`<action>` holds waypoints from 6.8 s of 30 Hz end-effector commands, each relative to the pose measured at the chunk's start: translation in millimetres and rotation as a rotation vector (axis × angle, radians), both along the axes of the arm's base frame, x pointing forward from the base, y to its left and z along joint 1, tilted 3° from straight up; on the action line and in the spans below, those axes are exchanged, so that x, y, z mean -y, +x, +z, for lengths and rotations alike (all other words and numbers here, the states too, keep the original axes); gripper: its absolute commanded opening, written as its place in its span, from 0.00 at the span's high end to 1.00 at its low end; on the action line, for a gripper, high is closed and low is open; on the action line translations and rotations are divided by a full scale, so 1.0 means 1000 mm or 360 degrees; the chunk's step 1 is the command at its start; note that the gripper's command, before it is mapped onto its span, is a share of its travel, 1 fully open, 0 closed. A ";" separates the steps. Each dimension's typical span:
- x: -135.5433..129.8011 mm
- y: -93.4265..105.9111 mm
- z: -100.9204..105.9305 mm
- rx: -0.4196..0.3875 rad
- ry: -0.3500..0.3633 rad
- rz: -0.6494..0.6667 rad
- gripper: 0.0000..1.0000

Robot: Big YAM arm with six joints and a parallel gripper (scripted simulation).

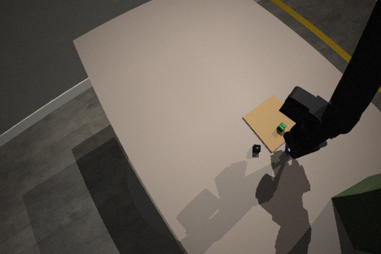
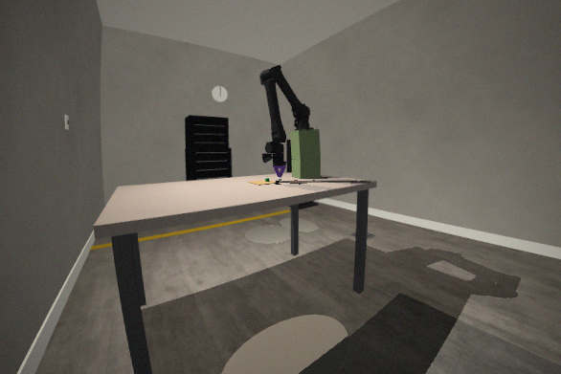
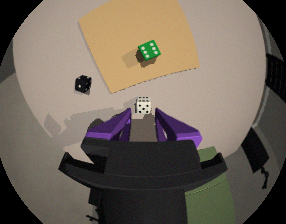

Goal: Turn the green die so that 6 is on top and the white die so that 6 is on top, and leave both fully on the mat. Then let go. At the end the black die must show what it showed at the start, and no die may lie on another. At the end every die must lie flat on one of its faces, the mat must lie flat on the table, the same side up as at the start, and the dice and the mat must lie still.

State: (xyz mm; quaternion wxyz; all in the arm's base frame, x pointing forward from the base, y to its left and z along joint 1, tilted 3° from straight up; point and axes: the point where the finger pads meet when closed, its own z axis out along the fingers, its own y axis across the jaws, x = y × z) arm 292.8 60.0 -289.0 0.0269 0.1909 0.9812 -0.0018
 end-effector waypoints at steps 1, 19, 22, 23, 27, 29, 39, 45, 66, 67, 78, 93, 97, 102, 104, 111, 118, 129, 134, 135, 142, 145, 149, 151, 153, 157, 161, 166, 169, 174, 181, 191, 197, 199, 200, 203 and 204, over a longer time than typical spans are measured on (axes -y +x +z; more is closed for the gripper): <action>-0.002 -0.010 -0.003 -0.0013 -0.0012 0.0011 0.67; -0.002 -0.010 -0.003 -0.0010 -0.0011 0.0012 0.67; -0.002 -0.010 -0.003 -0.0010 -0.0011 0.0012 0.67; -0.002 -0.010 -0.003 -0.0010 -0.0011 0.0012 0.67; -0.002 -0.010 -0.003 -0.0010 -0.0011 0.0012 0.67; -0.002 -0.010 -0.003 -0.0010 -0.0011 0.0012 0.67; -0.002 -0.010 -0.003 -0.0010 -0.0011 0.0012 0.67; -0.002 -0.010 -0.003 -0.0010 -0.0011 0.0012 0.67; -0.004 -0.001 -0.017 0.0012 -0.0006 0.0019 0.67; -0.004 -0.001 -0.018 0.0012 -0.0006 0.0019 0.67; -0.002 -0.004 -0.029 0.0001 -0.0009 0.0023 0.67; -0.002 -0.006 -0.029 -0.0005 -0.0010 0.0023 0.67; -0.002 -0.006 -0.029 -0.0005 -0.0010 0.0023 0.67; -0.002 -0.006 -0.029 -0.0005 -0.0010 0.0023 0.67; -0.002 -0.006 -0.029 -0.0005 -0.0010 0.0023 0.67; -0.002 -0.006 -0.029 -0.0005 -0.0010 0.0023 0.67; -0.002 -0.006 -0.029 -0.0005 -0.0010 0.0023 0.86; -0.002 -0.006 -0.029 -0.0005 -0.0010 0.0023 0.86; -0.002 -0.006 -0.029 -0.0005 -0.0010 0.0023 0.86; -0.002 -0.006 -0.029 -0.0005 -0.0010 0.0023 0.86; -0.002 -0.006 -0.029 -0.0005 -0.0010 0.0023 0.86; -0.002 -0.006 -0.029 -0.0005 -0.0010 0.0023 0.86; -0.002 -0.006 -0.029 -0.0005 -0.0010 0.0023 0.86; -0.002 -0.006 -0.029 -0.0005 -0.0010 0.0023 0.86; -0.002 -0.006 -0.027 -0.0007 -0.0011 0.0023 0.86; -0.003 -0.005 -0.007 -0.0003 -0.0009 0.0020 0.86; -0.003 -0.005 0.018 0.0001 -0.0008 0.0007 0.86; -0.004 -0.006 0.040 0.0005 -0.0007 0.0006 0.86; -0.004 -0.006 0.060 0.0008 -0.0007 0.0007 0.86; -0.005 -0.006 0.078 0.0012 -0.0006 0.0010 0.86; -0.003 -0.013 0.070 -0.0021 -0.0013 0.0012 0.86; -0.059 0.041 0.063 -0.0014 -0.0026 0.0294 0.86; -0.101 0.069 0.063 -0.0008 -0.0032 0.0459 0.86; -0.136 0.086 0.064 -0.0003 -0.0036 0.0581 0.86; -0.145 0.090 0.064 -0.0002 -0.0038 0.0614 0.86; -0.150 0.092 0.065 -0.0001 -0.0037 0.0631 0.86; -0.135 0.082 0.062 -0.0039 -0.0052 0.0599 0.86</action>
